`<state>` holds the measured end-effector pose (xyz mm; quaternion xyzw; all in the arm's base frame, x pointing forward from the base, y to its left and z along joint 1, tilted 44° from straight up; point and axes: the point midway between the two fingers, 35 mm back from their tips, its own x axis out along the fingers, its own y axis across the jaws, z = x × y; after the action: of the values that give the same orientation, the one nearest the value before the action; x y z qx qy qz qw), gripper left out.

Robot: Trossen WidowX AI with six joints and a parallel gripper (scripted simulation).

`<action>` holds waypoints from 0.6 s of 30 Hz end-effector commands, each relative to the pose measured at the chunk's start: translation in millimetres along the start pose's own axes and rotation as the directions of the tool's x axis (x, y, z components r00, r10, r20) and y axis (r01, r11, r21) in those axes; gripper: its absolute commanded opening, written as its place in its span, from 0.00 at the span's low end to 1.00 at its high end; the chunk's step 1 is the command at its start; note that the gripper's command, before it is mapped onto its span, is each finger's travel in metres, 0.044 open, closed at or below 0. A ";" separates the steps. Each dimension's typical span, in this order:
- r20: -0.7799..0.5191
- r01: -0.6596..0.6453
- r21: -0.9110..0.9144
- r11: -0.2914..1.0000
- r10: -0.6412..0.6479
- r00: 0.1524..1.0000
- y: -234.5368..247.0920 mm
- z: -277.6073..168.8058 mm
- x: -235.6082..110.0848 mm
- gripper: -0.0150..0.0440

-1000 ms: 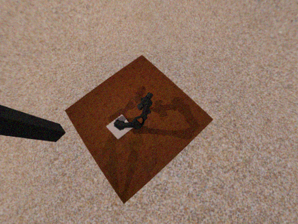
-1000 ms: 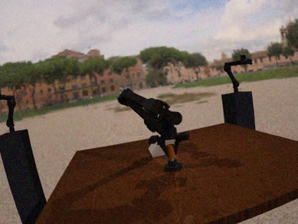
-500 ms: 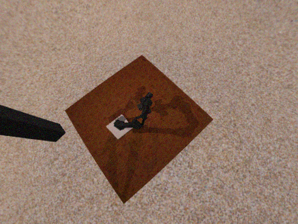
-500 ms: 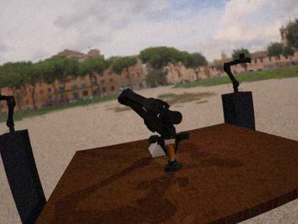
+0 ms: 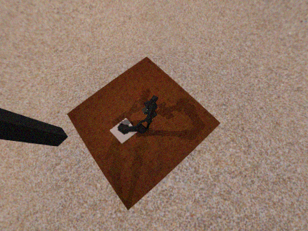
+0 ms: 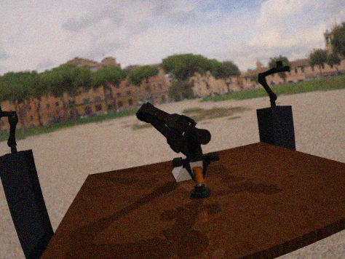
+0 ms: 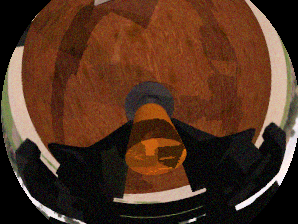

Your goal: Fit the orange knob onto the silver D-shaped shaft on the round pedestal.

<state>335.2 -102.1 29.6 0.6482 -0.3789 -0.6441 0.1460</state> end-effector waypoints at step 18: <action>-0.002 -0.002 -0.212 0.977 0.002 1.000 0.0 -0.3 -1.4 0.25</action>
<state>336.3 -101.1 31.4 0.6317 -0.3162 -0.6768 0.2072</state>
